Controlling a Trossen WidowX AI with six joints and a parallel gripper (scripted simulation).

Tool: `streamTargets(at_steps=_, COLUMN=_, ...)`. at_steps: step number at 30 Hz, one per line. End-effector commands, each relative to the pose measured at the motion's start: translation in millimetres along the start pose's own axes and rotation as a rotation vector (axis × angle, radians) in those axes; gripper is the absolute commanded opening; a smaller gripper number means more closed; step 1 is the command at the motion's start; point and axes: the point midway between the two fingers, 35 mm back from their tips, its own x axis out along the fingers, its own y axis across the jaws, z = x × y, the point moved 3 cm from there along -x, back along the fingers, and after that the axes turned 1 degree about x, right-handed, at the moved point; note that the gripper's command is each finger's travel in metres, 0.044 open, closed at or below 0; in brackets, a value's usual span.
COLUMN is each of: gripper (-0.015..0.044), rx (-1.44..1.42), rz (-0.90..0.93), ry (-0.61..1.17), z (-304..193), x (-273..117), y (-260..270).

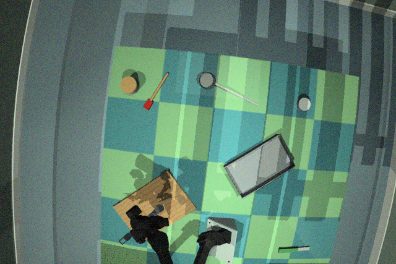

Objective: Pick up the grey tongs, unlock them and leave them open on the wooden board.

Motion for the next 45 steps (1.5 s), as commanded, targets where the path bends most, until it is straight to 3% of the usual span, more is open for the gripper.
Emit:
streamTargets(at_steps=1, gripper=-0.0150, rx=-0.001, rz=0.007, ry=-0.006, z=0.8, x=0.1, y=0.9)
streamTargets(at_steps=26, gripper=-0.0150, rx=0.006, rz=0.000, ry=0.002, z=1.6, x=2.0, y=-0.8)
streamTargets(at_steps=45, gripper=-0.0150, rx=0.110, rz=-0.079, ry=0.209, z=12.2, x=33.0, y=-19.2)
